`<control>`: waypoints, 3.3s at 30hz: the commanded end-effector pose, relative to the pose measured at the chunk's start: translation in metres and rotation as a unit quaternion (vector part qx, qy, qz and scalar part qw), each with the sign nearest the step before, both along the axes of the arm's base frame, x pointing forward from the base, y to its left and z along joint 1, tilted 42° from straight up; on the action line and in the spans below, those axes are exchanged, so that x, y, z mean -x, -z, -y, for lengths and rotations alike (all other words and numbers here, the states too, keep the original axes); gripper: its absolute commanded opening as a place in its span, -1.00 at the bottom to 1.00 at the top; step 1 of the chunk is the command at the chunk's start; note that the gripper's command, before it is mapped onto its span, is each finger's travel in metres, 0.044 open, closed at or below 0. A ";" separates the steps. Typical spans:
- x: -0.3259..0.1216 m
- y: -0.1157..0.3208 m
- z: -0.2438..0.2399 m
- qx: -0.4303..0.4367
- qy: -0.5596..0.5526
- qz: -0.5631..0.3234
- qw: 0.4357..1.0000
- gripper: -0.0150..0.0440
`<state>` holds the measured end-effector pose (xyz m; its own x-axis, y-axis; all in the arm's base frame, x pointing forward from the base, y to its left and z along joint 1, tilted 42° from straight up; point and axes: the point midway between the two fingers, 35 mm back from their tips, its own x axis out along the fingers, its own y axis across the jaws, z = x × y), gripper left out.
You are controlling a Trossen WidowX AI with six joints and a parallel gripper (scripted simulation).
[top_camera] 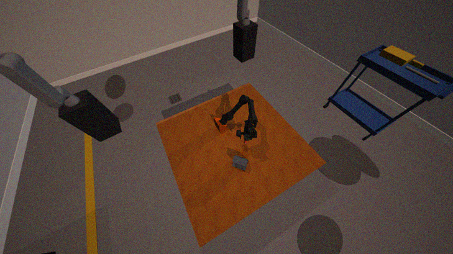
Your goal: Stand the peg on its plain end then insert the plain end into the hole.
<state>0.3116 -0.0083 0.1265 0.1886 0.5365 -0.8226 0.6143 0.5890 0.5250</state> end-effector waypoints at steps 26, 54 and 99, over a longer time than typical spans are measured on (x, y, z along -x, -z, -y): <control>0.006 0.047 -0.064 -0.062 -0.112 0.006 0.992 1.00; 0.005 0.080 -0.094 -0.064 -0.111 0.005 0.992 1.00; 0.007 0.079 -0.096 -0.047 -0.095 0.024 0.994 -0.33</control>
<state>0.3052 0.0887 0.0448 0.0917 0.6518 -0.7529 0.4726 0.6370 0.6090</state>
